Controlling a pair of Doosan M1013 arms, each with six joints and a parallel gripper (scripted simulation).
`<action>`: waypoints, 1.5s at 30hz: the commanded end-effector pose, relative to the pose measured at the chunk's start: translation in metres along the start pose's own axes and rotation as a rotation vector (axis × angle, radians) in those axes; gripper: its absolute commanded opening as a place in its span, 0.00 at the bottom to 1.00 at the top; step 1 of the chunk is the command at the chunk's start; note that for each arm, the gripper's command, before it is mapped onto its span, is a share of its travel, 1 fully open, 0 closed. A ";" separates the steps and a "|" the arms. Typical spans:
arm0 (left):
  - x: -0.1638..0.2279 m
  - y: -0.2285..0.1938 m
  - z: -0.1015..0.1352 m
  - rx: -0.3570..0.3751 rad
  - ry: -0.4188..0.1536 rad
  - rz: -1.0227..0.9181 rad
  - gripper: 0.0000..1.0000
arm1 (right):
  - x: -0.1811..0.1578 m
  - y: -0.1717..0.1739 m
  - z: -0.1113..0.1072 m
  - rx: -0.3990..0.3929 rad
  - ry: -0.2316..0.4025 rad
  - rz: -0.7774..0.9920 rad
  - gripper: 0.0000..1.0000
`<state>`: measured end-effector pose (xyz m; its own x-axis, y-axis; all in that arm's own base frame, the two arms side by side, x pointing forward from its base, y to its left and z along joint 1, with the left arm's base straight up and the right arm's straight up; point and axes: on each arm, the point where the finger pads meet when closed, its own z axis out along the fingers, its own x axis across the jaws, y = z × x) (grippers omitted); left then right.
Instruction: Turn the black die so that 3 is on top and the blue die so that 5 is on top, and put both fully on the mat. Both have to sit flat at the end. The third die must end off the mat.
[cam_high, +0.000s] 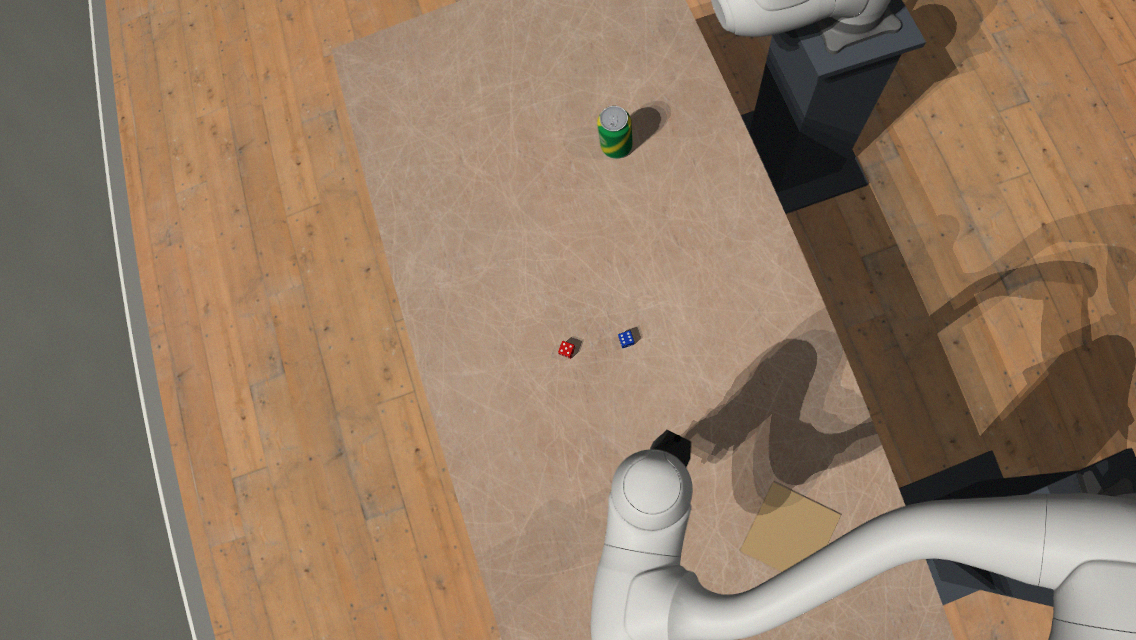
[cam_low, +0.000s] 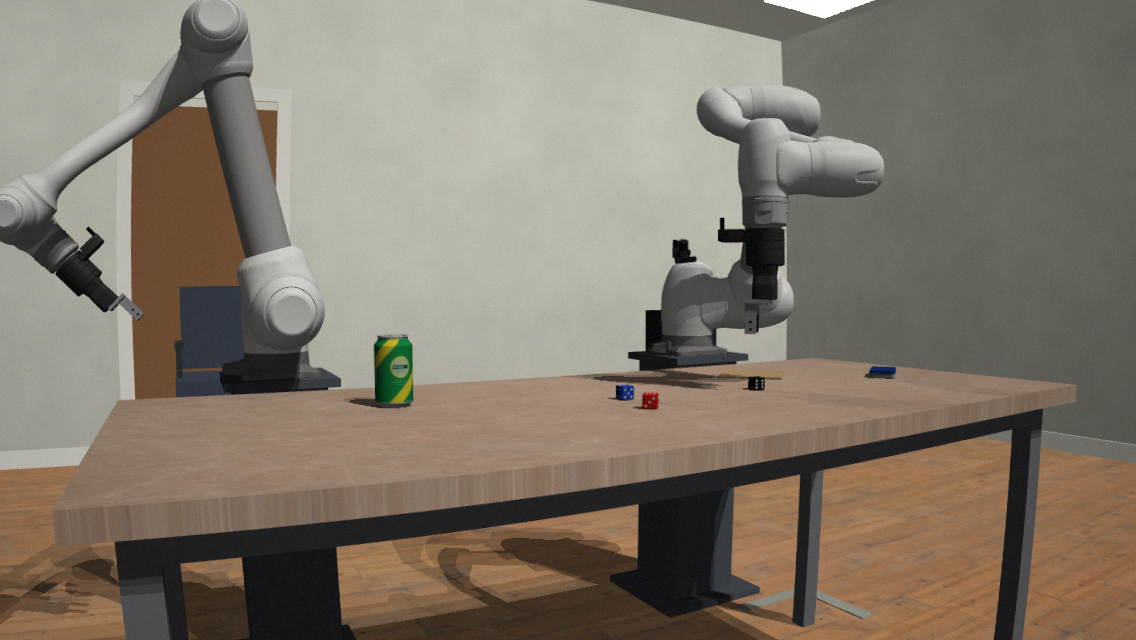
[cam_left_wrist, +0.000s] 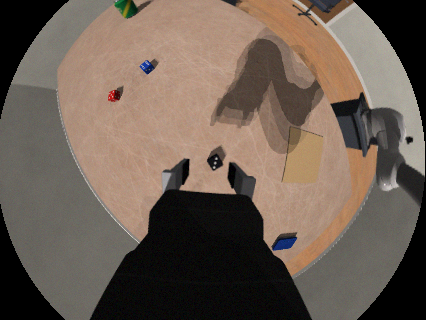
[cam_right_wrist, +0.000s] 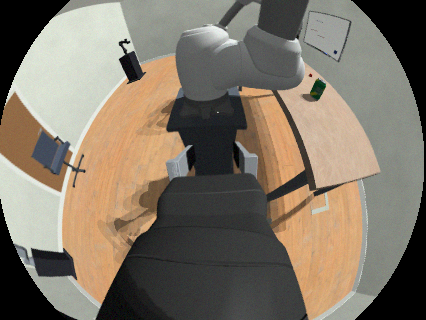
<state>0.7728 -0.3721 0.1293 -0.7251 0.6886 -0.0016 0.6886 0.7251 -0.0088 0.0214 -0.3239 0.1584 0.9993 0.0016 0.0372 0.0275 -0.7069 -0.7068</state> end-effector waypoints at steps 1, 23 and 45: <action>-0.002 -0.002 0.001 -0.007 0.000 -0.155 1.00 | 0.000 0.000 0.000 -0.001 0.000 0.000 1.00; -0.008 -0.003 0.010 -0.008 -0.003 -0.962 1.00 | 0.000 0.000 0.000 -0.001 0.000 0.000 1.00; -0.002 0.004 0.019 -0.007 -0.006 -1.712 1.00 | 0.000 0.000 0.000 -0.001 0.000 0.000 1.00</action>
<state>0.7775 -0.3722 0.1098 -0.6598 -0.7514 0.0094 -0.7515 0.6598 -0.0009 0.0214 -0.3239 0.1584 0.9993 0.0016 0.0372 0.0275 -0.7069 -0.7068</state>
